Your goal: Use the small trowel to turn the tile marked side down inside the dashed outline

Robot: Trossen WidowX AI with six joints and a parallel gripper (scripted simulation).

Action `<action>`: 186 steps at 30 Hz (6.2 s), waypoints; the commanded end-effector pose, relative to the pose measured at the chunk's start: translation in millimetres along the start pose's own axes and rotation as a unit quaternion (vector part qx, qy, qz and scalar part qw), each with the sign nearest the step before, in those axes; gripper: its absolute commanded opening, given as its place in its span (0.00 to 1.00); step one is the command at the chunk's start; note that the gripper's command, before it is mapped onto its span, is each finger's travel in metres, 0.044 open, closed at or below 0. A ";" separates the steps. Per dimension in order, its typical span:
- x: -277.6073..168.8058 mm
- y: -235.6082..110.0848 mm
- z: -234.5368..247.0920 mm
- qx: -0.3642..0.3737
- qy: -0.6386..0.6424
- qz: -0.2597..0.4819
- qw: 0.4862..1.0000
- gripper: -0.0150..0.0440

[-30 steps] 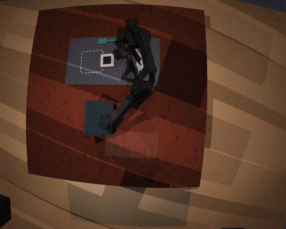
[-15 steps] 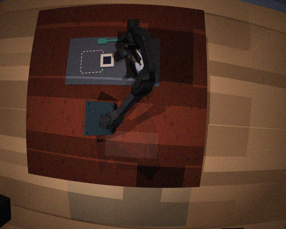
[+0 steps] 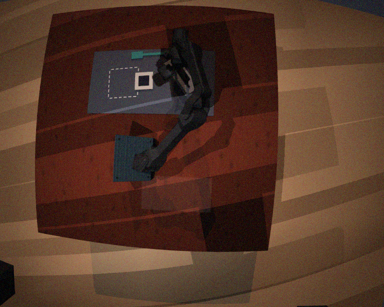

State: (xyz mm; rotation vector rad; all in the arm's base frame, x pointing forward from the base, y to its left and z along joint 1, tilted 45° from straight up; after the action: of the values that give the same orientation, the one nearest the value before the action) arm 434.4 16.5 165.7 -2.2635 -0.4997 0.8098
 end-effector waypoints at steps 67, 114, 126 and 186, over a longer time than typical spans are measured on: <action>-1.1 9.0 0.6 0.001 -0.496 0.002 0.868 0.47; -3.6 -34.7 2.0 0.002 -0.575 0.002 0.818 0.71; -1.7 -15.8 0.9 0.002 -0.566 0.001 0.824 0.71; -0.8 9.0 0.1 0.002 -0.622 0.001 0.783 0.70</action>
State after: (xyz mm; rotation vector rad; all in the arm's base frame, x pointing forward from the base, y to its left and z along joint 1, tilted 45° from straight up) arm 435.1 10.2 160.2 -1.4101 -1.0305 2.2502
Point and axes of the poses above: the point midway between the two fingers, 35 mm back from their tips, its own y axis out along the fingers, its own z axis across the jaws, x = y × z, the point moved 8 cm from there along -y, back along the fingers, and after that the axes turned 1 degree about -y, right-handed, at the moved point
